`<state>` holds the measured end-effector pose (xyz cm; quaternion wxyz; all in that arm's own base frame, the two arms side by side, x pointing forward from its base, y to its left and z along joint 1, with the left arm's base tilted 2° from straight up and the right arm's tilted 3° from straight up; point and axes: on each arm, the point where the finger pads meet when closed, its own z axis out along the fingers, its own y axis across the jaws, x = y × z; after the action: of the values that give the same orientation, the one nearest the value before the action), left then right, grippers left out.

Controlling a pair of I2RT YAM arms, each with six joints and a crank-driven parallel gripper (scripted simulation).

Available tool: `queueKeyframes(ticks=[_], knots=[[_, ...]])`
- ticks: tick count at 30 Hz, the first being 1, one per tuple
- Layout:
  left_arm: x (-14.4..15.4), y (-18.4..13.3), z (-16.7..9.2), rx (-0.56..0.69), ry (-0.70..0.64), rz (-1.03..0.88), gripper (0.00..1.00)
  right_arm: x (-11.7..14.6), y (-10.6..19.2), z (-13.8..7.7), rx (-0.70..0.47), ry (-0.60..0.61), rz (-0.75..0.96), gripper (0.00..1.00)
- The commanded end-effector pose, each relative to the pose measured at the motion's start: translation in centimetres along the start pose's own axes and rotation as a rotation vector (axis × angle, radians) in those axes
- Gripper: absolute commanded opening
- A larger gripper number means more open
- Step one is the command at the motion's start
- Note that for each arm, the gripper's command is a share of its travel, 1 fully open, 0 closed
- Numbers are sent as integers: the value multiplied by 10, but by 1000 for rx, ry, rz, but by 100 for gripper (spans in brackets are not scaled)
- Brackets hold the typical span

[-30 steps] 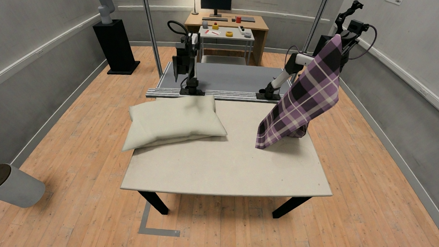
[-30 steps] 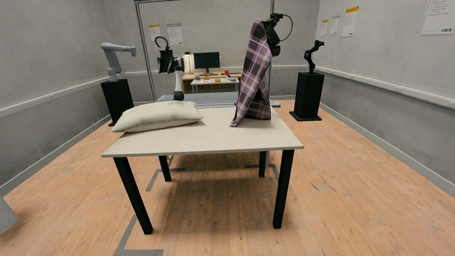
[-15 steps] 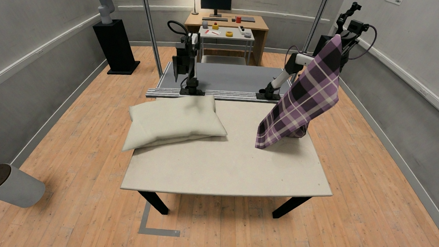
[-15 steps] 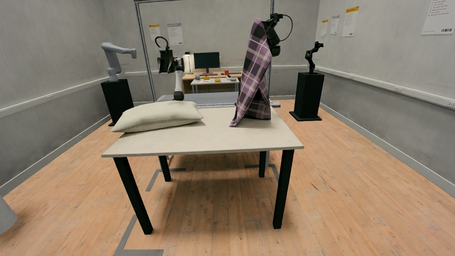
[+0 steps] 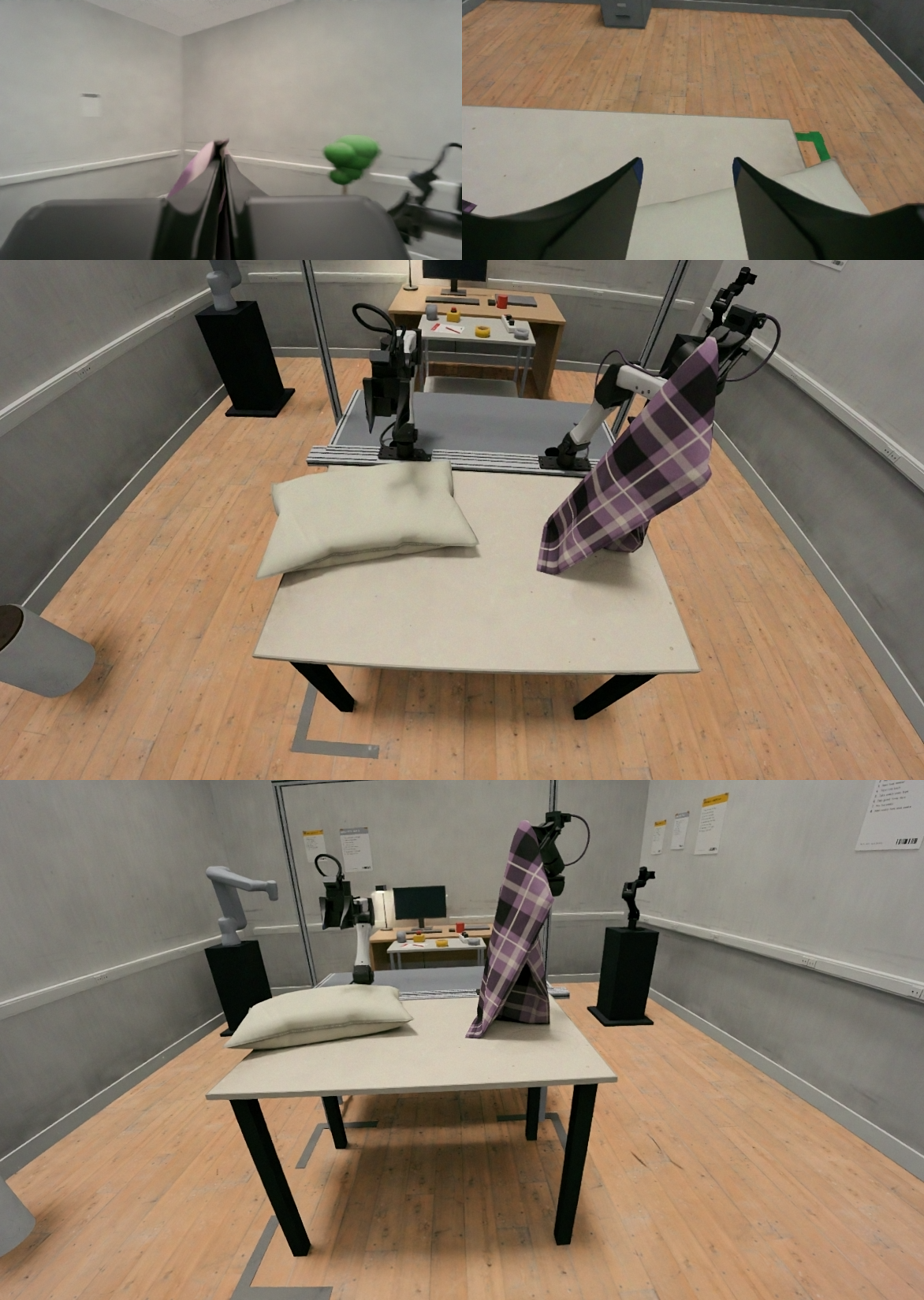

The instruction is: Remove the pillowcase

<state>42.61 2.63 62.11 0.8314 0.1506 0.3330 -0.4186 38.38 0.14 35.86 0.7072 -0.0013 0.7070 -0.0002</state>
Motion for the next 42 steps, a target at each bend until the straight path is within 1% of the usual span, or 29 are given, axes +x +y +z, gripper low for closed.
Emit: queueKeyframes(ticks=[1,3,5,6,7,8,14,20,22,25,26,30,32,33,34,35,36,39,40,41,42], knots=[[-13,-9,3,-84,-62,139,1,7,-4,1,15,11,-9,63],[-10,-10,-4,-121,-61,174,1,7,-4,1,15,11,-9,63],[-10,-10,-4,-121,-61,174,1,7,-4,1,15,11,-9,63],[-6,-4,-5,-130,-54,143,1,7,-4,1,15,11,-9,63],[-8,-14,-5,-121,-56,152,1,7,-4,1,15,11,-9,63],[-7,-14,-7,-132,-55,163,1,7,-4,1,15,11,-9,63],[5,-15,-28,-225,-38,243,1,7,-4,1,15,11,-9,63],[15,-23,-46,-279,-21,299,1,7,-4,1,15,11,-9,63],[15,-23,-46,-279,-21,299,1,7,-4,1,15,11,-9,63],[21,-26,-55,-305,-10,323,1,7,-4,1,15,11,-9,63],[16,-35,-55,-282,-27,357,1,7,-4,1,15,11,-9,63],[18,-40,-58,-284,-23,360,1,7,-4,1,15,11,-9,63],[10,-42,-56,-273,-32,362,1,7,-4,1,15,11,-9,63],[4,-48,-51,-255,-43,365,1,7,-4,1,15,11,-9,63],[3,-49,-50,-252,-44,363,1,7,-4,1,15,11,-9,63],[11,-39,-53,-265,-32,348,1,7,-4,1,15,11,-9,63],[12,-36,-54,-269,-29,345,1,7,-4,1,15,11,-9,63],[13,-36,-54,-268,-29,344,1,7,-4,1,15,11,-9,63],[12,-42,-54,-262,-29,342,1,7,-4,1,15,11,-9,63],[3,-50,-49,-246,-42,360,1,7,-4,1,15,11,-9,63],[3,-51,-49,-245,-43,360,1,7,-4,1,15,11,-9,63]])
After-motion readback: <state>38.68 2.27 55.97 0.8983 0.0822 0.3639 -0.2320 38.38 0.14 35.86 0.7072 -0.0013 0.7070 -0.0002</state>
